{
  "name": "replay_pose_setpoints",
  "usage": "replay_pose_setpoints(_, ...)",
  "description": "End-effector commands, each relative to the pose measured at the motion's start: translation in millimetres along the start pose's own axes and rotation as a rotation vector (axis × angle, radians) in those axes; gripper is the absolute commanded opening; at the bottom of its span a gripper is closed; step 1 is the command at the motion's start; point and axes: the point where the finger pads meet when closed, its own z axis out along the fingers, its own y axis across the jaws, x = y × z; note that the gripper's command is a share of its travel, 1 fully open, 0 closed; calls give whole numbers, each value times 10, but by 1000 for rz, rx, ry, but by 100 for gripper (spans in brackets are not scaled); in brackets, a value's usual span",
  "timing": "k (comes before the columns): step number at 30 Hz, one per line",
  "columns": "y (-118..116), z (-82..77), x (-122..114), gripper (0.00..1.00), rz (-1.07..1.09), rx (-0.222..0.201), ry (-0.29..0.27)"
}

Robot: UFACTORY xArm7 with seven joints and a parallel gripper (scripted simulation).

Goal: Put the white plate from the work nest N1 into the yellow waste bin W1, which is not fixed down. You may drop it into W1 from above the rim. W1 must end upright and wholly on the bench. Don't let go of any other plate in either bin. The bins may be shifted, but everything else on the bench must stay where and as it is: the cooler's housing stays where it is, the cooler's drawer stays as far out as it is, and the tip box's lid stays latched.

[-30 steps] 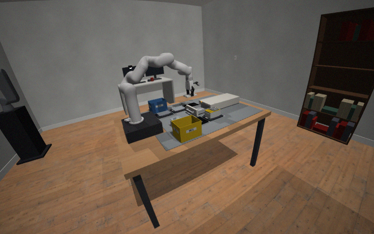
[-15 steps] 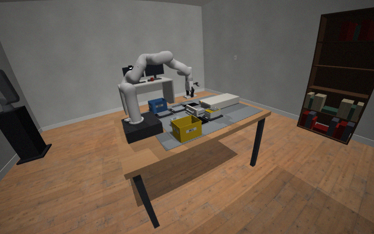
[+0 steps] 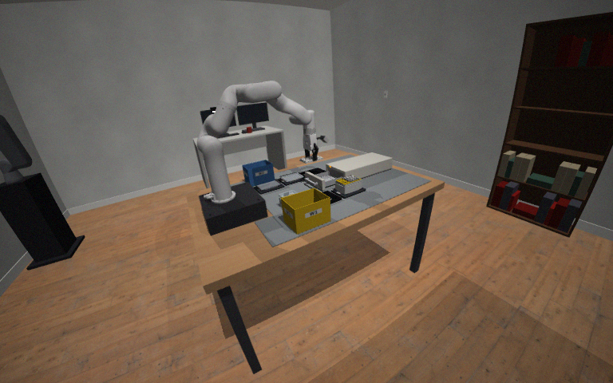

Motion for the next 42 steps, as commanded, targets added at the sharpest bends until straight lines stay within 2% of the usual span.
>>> replay_pose_setpoints(1,66,-25,-37,0,-1,2,6)
replay_pose_setpoints(42,879,-20,-599,0,-1,1,6)
